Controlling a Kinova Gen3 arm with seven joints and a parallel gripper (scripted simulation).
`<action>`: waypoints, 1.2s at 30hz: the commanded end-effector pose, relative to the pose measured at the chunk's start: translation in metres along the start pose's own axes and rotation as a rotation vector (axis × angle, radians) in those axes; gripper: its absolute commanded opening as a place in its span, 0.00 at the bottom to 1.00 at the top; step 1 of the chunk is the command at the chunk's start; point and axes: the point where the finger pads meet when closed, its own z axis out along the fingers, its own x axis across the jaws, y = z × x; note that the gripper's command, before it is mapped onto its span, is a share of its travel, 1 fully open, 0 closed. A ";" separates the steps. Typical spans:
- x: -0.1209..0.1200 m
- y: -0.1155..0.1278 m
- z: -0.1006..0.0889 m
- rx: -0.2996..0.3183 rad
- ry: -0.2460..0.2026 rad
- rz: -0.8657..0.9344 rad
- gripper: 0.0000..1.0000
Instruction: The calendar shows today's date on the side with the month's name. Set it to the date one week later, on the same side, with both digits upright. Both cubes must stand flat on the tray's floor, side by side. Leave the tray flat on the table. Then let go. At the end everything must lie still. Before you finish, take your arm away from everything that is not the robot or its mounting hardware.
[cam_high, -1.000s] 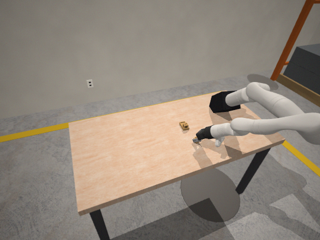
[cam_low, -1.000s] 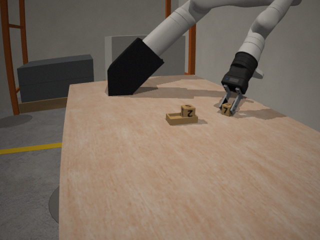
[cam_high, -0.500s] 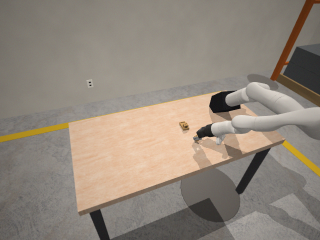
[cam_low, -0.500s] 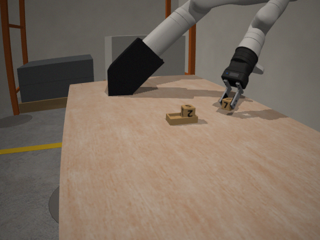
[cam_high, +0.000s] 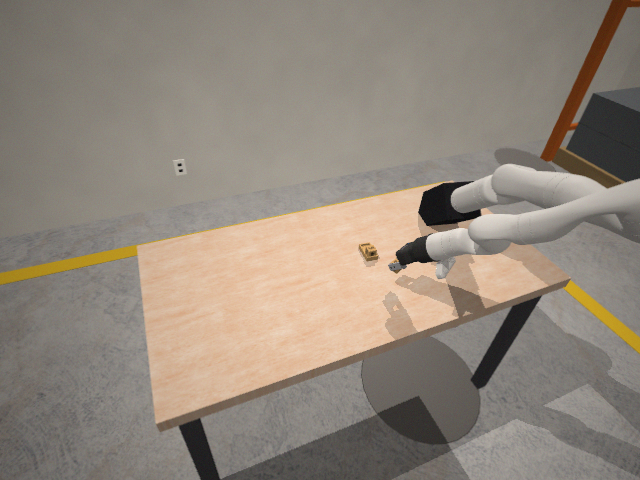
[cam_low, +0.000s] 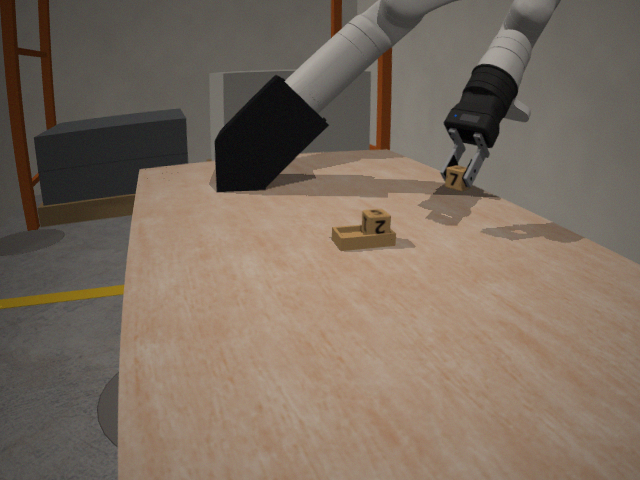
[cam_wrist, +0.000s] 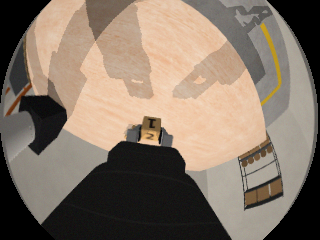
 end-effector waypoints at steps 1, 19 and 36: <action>-0.001 0.004 -0.006 0.004 0.000 -0.001 0.57; -0.001 0.004 -0.006 0.006 0.000 -0.004 0.57; 0.001 0.003 -0.003 0.023 0.000 -0.007 0.57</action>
